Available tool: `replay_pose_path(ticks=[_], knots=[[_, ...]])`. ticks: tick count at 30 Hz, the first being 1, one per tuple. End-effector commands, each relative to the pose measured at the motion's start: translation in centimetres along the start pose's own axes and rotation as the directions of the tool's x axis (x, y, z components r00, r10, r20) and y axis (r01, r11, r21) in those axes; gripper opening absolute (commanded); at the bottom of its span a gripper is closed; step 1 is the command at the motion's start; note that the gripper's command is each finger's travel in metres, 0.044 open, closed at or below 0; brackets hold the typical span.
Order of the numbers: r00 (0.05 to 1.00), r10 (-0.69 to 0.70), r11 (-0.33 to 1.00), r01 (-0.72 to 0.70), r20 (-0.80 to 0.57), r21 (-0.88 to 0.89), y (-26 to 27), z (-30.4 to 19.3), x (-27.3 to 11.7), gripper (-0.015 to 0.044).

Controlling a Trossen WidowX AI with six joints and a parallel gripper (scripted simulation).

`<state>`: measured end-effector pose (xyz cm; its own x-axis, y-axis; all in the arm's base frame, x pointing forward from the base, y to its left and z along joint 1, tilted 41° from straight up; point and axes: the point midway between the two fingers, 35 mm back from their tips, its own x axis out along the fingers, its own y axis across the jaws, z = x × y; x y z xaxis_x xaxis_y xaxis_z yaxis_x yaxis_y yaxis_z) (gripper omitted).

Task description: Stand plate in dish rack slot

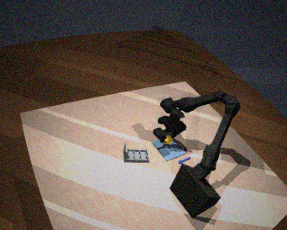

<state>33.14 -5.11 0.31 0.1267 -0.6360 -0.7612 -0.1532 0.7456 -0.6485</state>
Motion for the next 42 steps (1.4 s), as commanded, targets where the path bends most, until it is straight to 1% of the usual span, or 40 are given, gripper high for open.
replay_pose_path(ticks=[1,16,22,27,32,42], knots=[[1.0,0.007,1.0,-0.007,0.002,0.006,0.2,0.4,-2.4,0.0],[1.0,-0.001,1.0,0.001,0.0,0.006,0.5,0.4,-11.2,0.0],[1.0,-0.003,1.0,0.003,0.0,0.001,0.6,0.4,-12.0,0.0],[1.0,-0.001,0.989,0.001,0.0,-0.148,1.1,0.4,-12.0,0.0],[1.0,0.001,0.949,0.0,0.0,-0.315,1.8,0.3,-12.0,0.0],[1.0,0.004,0.786,-0.002,0.001,-0.618,3.2,0.0,-12.1,0.0]])
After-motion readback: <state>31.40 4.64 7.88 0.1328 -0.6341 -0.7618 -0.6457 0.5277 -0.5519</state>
